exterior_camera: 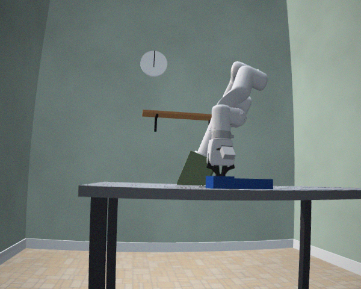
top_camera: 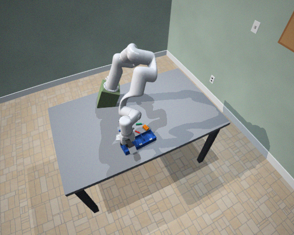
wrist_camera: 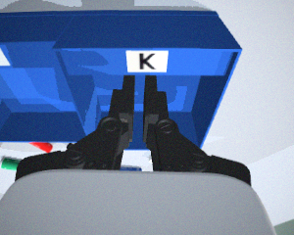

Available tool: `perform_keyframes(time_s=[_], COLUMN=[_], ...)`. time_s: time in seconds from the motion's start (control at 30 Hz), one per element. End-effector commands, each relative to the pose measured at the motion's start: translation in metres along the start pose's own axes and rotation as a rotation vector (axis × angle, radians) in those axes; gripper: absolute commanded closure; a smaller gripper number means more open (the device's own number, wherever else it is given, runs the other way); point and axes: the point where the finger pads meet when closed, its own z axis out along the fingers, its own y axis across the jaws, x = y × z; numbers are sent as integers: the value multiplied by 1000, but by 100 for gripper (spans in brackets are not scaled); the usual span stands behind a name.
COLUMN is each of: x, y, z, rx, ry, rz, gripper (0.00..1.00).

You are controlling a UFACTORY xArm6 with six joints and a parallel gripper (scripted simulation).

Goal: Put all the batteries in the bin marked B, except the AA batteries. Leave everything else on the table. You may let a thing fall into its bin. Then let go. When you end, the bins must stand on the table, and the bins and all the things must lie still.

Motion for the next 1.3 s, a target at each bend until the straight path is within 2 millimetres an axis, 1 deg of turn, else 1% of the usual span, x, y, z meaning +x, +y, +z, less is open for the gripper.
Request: perform_keyframes(time_s=[0.0, 0.5, 0.63, 1.13, 1.27], x=[2, 2, 2, 2, 2], y=[0, 0, 0, 0, 0], z=[-1, -1, -4, -24, -27], rx=[-1, -1, -1, -1, -1], ry=[4, 4, 4, 4, 4], rz=[-1, -1, 0, -1, -1], gripper=[93, 93, 93, 93, 93])
